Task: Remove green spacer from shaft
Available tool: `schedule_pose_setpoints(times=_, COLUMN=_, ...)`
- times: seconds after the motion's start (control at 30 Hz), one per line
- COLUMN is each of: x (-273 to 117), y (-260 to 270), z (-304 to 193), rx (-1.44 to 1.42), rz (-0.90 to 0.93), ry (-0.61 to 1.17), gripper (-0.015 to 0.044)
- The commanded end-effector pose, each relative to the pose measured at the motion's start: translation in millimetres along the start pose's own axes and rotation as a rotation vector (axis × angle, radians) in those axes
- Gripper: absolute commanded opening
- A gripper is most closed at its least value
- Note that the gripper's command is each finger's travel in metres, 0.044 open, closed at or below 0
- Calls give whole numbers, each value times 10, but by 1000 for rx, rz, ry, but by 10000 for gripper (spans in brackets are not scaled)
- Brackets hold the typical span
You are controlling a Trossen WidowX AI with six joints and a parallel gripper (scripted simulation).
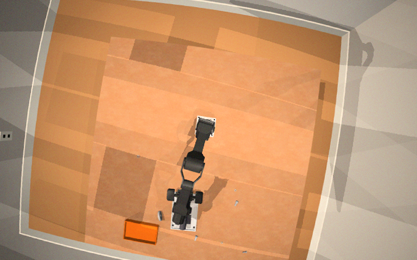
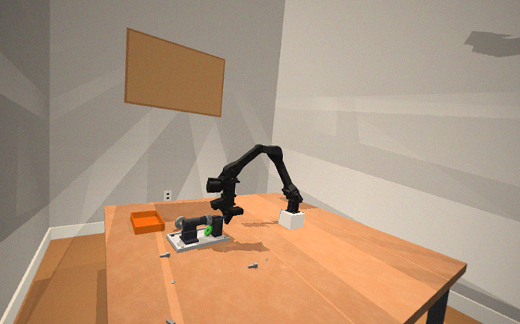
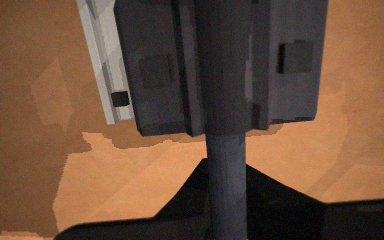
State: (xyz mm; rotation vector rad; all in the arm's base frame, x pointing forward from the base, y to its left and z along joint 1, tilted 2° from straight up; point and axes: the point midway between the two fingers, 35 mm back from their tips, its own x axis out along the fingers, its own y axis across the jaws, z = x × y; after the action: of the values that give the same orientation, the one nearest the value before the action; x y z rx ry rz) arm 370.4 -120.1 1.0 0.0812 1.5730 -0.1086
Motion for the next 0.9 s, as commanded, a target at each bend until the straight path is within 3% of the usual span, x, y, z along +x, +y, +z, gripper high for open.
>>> schedule_pose_setpoints(times=0.0, x=-6, y=6, z=44, rx=2, rz=3, ry=-10, gripper=0)
schedule_pose_setpoints(times=0.87, x=-9, y=6, z=134, rx=2, rz=3, ry=-11, gripper=0)
